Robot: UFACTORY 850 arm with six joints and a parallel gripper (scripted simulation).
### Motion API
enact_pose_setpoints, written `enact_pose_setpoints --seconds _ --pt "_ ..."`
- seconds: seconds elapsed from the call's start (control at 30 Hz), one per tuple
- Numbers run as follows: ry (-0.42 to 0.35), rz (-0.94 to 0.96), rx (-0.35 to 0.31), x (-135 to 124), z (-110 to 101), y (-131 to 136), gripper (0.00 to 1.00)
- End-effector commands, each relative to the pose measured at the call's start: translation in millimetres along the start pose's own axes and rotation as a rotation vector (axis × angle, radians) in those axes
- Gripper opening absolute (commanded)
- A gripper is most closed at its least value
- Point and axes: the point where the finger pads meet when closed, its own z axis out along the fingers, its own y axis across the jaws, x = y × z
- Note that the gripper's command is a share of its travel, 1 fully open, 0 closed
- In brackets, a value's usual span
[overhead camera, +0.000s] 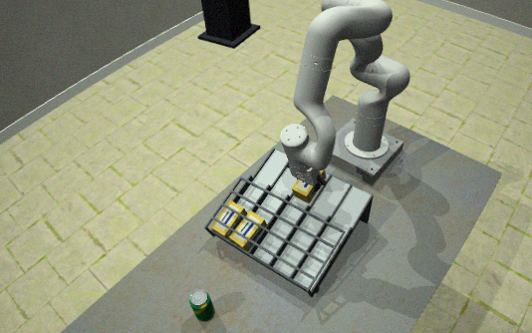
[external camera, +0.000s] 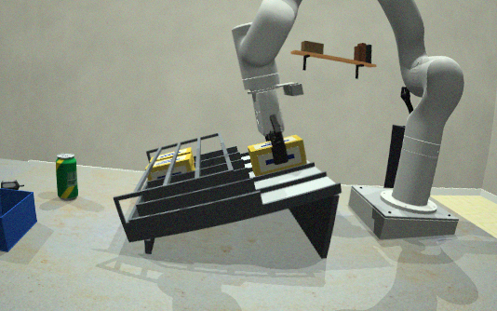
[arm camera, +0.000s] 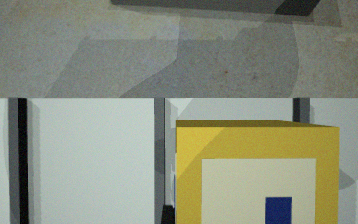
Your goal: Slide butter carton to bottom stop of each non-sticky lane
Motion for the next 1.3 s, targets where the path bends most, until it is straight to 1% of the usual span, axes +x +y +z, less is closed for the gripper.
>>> enact_pose_setpoints --seconds 0.0,0.03,0.07,0.6,0.63,1.17,1.2,1.27 --pt "-0.002 0.000 0.000 -0.6 -0.8 -0.1 0.00" --pt "-0.002 0.000 0.000 -0.6 -0.8 -0.1 0.00" --pt "-0.002 0.000 0.000 -0.6 -0.8 -0.1 0.75" --pt "-0.002 0.000 0.000 -0.6 -0.8 -0.1 0.75" --pt "-0.002 0.000 0.000 -0.6 -0.9 -0.1 0.76" --pt "-0.002 0.000 0.000 -0.6 -0.9 -0.1 0.76" --pt "-0.002 0.000 0.000 -0.6 -0.9 -0.1 0.78" --pt "-0.002 0.000 0.000 -0.6 -0.9 -0.1 0.78"
